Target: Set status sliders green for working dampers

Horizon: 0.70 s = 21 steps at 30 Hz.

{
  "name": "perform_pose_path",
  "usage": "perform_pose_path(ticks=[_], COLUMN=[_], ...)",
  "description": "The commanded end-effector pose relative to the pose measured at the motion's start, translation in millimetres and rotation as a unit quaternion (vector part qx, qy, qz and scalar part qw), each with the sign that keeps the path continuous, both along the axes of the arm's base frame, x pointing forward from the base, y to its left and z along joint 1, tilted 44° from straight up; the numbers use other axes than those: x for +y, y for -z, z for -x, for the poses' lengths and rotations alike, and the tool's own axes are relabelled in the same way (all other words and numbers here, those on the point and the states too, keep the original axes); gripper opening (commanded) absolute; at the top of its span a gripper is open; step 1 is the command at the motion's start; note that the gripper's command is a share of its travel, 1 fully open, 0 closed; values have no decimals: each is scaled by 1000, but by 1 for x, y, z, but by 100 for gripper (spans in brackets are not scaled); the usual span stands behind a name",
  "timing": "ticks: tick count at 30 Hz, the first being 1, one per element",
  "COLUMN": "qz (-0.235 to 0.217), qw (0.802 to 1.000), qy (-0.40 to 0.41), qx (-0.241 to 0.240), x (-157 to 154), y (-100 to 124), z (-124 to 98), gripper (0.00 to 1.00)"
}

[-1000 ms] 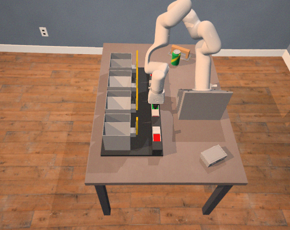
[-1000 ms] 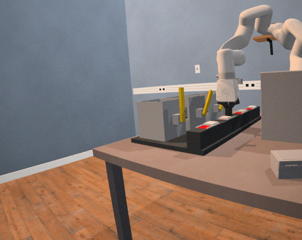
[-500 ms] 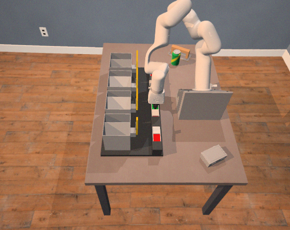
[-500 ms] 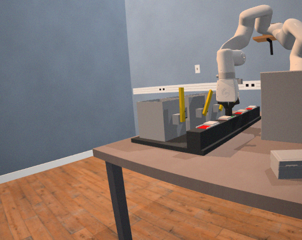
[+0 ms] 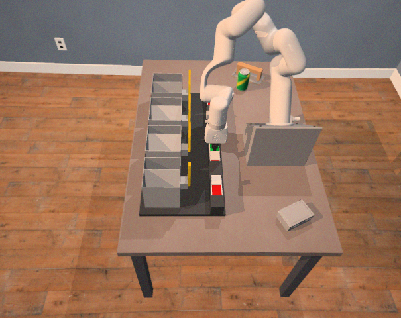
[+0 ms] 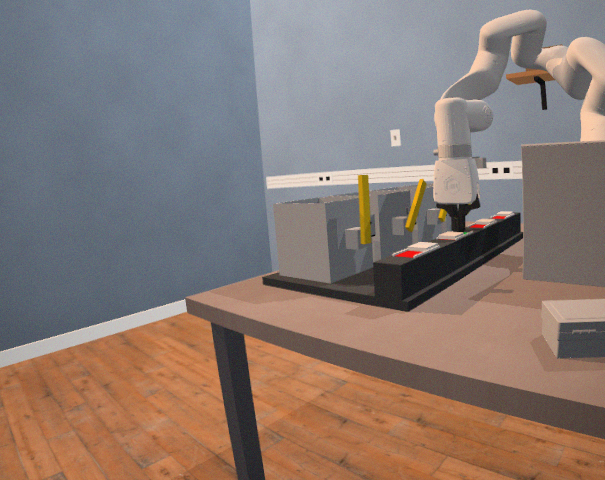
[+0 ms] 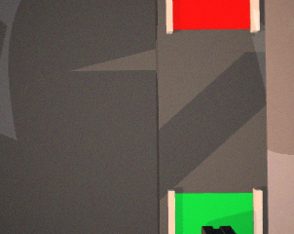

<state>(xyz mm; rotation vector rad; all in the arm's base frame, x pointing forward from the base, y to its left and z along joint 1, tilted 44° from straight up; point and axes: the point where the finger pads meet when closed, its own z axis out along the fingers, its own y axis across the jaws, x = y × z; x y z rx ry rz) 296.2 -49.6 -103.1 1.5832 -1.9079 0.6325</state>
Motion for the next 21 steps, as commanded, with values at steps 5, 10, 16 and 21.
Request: perform_pose_path(ticks=[5,10,16,21], qz=[-1,-1,-1,-1], qw=[1000,1000,1000,1000], qy=[-1,-1,-1,-1], qx=[-1,-1,-1,-1], x=[-1,-2,-1,3], y=[-3,-3,-5,-9], z=[-1,-1,-1,-2], gripper=[0,0,0,0])
